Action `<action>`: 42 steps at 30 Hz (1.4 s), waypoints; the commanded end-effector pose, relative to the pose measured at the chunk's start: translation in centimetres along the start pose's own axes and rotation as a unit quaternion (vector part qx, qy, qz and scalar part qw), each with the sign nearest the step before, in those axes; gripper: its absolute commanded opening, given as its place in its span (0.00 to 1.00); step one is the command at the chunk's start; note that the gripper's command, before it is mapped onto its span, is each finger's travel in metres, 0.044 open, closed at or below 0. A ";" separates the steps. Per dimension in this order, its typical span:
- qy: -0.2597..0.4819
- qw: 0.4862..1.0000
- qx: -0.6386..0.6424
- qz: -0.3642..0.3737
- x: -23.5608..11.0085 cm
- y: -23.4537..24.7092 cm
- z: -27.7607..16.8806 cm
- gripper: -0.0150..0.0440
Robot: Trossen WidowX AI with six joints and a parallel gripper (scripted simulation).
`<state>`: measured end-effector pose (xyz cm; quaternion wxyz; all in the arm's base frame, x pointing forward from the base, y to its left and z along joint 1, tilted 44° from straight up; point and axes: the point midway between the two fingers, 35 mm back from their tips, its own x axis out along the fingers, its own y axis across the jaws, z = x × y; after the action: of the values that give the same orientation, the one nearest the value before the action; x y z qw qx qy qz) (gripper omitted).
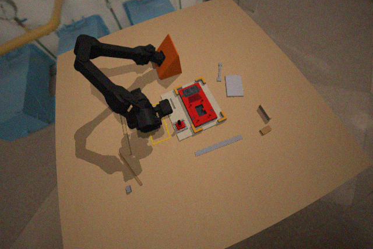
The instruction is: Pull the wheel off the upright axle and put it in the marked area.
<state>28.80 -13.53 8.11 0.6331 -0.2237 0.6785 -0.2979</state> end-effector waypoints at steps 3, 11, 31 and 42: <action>-0.009 1.000 0.001 -0.001 -4.8 0.1 0.3 0.76; -0.011 1.000 -0.003 0.001 -6.1 1.2 -1.2 0.90; -0.007 1.000 -0.002 0.000 -9.9 3.8 -8.0 1.00; -0.007 1.000 -0.002 0.000 -9.9 3.8 -8.0 1.00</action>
<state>22.18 -3.11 12.85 0.6378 -0.2296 0.6736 -0.2945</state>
